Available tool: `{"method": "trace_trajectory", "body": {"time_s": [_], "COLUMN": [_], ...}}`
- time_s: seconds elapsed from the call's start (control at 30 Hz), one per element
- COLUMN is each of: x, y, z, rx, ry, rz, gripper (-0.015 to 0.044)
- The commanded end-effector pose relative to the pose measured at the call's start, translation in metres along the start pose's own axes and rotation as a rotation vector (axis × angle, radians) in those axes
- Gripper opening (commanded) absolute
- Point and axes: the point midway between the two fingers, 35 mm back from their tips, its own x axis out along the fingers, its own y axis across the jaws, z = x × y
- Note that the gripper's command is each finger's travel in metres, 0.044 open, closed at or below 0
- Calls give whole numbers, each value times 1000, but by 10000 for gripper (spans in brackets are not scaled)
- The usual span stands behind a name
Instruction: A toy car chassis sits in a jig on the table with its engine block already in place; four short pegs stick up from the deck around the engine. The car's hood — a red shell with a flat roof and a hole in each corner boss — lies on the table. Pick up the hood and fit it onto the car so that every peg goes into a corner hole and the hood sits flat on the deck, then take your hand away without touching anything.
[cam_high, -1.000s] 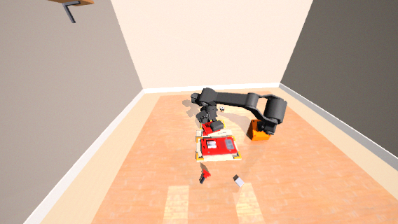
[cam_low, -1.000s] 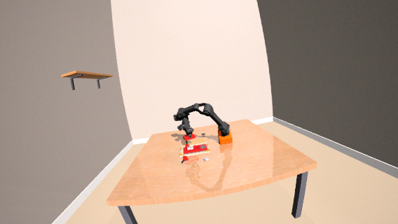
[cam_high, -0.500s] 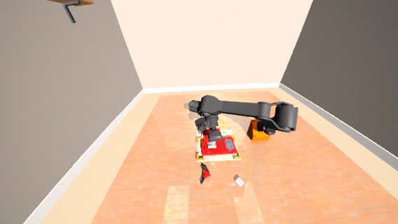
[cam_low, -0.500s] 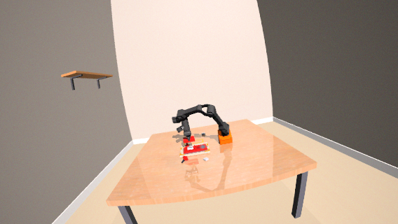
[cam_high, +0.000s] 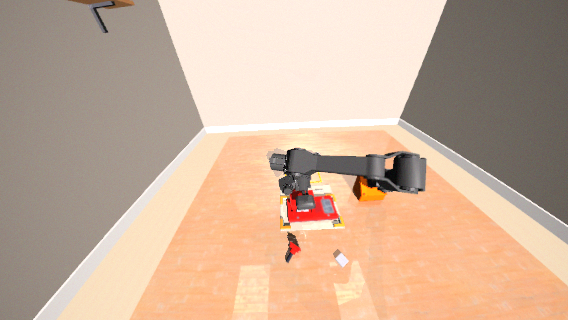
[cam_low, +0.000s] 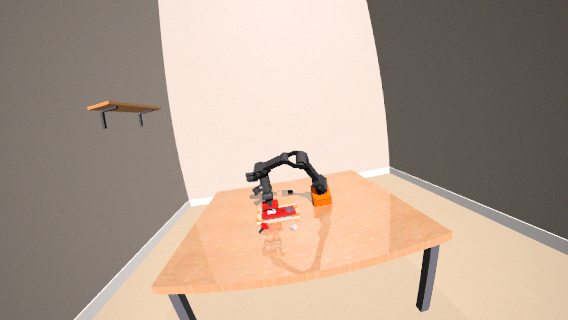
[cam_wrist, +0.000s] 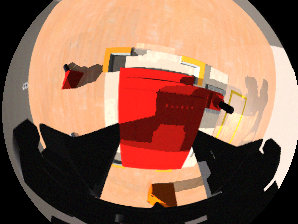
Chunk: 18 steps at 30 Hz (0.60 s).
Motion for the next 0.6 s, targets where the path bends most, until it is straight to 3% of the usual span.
{"method": "trace_trajectory", "body": {"time_s": [0.0, 0.57], "x": [15, 18], "y": [3, 3], "z": [0, 0], "rx": [5, 5], "ry": [0, 0], "rz": [5, 6], "gripper": [0, 0]}}
